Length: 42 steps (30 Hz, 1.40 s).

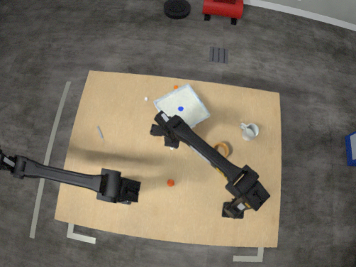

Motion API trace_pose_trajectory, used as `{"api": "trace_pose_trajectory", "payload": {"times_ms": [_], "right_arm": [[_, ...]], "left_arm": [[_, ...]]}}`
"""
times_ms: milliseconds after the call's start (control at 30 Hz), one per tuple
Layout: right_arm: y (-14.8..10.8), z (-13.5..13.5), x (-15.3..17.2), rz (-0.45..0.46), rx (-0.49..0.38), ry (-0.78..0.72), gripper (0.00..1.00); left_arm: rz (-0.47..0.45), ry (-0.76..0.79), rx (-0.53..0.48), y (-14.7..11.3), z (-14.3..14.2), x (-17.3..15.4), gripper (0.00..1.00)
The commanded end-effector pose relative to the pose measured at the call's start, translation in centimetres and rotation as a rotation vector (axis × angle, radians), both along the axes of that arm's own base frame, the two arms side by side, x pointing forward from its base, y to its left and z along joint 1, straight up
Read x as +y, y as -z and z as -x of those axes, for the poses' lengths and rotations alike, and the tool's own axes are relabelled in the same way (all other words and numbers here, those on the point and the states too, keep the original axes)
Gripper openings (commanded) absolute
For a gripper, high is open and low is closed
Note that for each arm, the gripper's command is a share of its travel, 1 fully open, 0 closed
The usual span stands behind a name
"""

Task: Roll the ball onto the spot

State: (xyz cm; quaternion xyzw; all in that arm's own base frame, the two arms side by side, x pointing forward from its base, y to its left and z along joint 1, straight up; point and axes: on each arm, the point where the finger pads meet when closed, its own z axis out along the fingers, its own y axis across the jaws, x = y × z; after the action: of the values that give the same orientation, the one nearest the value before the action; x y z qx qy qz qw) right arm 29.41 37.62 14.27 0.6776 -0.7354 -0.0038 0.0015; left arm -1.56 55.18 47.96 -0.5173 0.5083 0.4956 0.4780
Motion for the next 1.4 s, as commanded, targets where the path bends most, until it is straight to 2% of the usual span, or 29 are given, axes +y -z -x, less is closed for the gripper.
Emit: {"api": "trace_pose_trajectory", "payload": {"times_ms": [0,700,1367], "right_arm": [[-3.9,-1.9,0.6,-0.052,-0.056,0.007,0.0],[-2.0,-1.4,2.1,-0.032,-0.039,0.009,0.0],[-2.0,-1.5,2.7,-0.037,-0.042,0.006,0.0]], "left_arm": [[-0.052,-0.018,-0.007,-2.1,0.8,-0.7,1.0],[-0.052,-0.018,-0.007,-2.1,0.8,-0.7,1.0],[-0.052,-0.018,-0.007,-2.1,0.8,-0.7,1.0]]}}
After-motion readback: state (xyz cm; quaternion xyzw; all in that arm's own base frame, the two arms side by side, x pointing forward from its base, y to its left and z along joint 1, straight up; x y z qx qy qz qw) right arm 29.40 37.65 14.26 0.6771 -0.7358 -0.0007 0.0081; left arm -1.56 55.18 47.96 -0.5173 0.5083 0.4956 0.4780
